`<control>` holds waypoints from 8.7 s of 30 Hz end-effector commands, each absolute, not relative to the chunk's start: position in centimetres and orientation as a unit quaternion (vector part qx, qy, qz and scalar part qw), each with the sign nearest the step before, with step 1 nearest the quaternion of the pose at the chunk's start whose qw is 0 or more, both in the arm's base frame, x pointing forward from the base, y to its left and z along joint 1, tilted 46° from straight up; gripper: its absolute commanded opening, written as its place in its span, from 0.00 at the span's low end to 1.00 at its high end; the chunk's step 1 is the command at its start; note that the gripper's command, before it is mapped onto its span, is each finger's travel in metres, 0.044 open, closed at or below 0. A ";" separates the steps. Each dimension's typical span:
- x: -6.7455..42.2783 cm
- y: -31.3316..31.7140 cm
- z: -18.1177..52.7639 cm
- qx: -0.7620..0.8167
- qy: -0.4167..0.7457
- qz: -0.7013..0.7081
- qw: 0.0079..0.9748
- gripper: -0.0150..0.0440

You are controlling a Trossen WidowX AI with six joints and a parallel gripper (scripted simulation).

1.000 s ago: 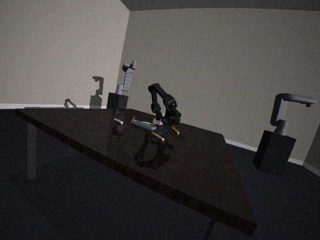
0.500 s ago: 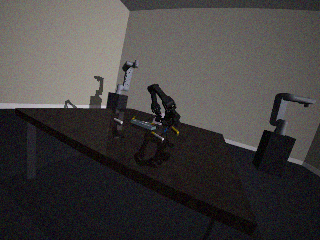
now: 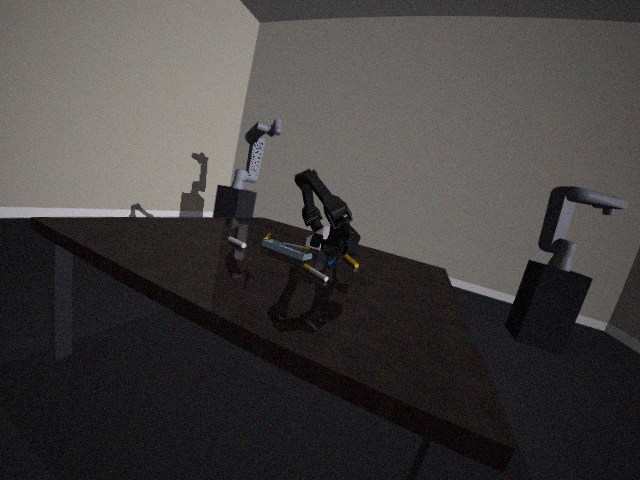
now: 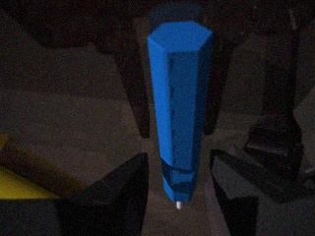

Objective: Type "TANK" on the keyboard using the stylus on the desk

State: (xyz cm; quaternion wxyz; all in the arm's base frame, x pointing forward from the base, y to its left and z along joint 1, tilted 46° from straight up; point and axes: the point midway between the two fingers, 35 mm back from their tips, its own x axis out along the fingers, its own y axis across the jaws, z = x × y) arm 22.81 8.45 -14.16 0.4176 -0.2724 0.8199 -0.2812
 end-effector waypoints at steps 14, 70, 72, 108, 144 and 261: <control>22.8 8.6 -14.0 -0.273 0.820 -0.281 0.418 0.25; 30.6 10.9 -10.4 -0.334 0.553 -0.080 0.759 0.25; 30.8 10.8 -9.9 -0.337 0.535 -0.078 0.770 0.25; 29.4 6.0 2.5 -0.357 0.238 -0.150 0.891 0.25; 28.9 3.2 0.6 -0.357 0.228 -0.157 0.892 0.39; 29.7 7.7 -3.2 -0.355 0.227 -0.156 0.893 0.25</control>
